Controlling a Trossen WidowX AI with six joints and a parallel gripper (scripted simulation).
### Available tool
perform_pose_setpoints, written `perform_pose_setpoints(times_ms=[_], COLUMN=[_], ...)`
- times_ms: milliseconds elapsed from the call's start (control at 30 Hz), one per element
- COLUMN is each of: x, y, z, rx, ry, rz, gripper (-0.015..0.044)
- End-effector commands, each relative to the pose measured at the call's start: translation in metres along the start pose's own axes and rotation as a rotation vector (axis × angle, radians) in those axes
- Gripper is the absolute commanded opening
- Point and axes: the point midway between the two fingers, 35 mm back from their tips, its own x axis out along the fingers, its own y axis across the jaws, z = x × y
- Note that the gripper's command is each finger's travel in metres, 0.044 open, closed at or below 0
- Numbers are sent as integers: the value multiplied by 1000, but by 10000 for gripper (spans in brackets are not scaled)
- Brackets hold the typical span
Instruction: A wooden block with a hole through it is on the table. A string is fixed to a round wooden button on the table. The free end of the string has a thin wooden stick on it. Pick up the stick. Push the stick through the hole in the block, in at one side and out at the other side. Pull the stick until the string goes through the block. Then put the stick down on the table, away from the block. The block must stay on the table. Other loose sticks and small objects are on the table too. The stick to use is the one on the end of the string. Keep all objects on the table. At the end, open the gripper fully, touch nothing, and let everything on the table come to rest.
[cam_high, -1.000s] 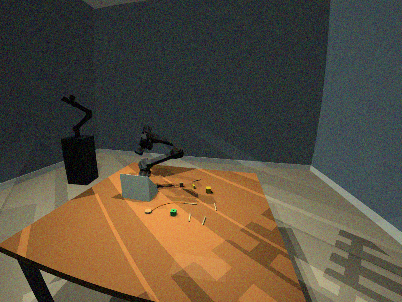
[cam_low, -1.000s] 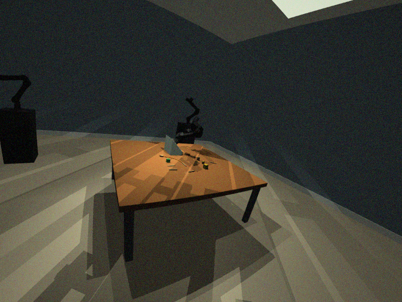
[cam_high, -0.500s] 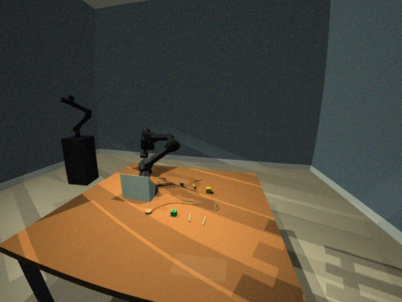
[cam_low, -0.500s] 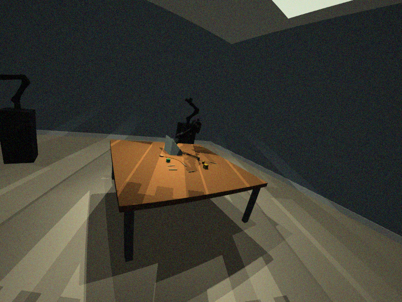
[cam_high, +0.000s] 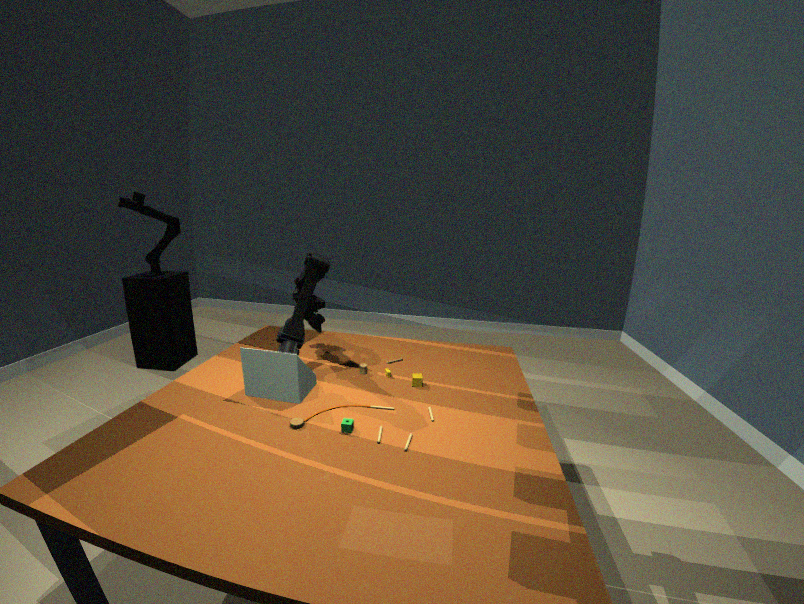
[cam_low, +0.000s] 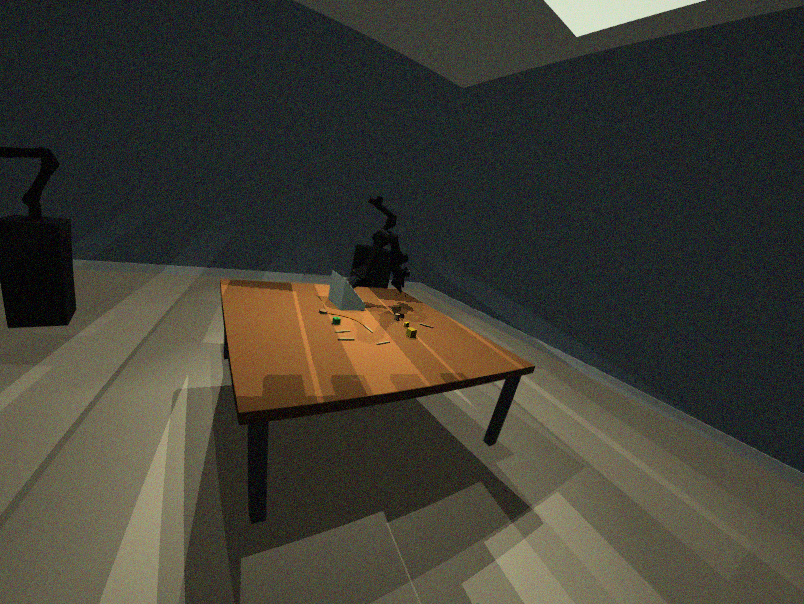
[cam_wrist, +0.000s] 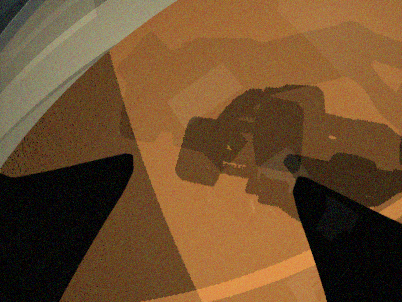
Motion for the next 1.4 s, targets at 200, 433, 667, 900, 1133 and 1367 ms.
perform_pose_setpoints(times_ms=[200, 433, 667, 900, 1133, 1367], x=[61, 81, 82, 59, 26, -26], y=[-86, -174, -268, -359, -443, -519], z=[53, 90, 117, 116, 91, 46], rx=[-260, -378, -455, -406, -357, -244], ry=[14, 126, 295, 465, 687, 848], rz=[-355, -590, -724, -825, -803, -692], gripper=[440, 440, 440, 440, 440, 440])
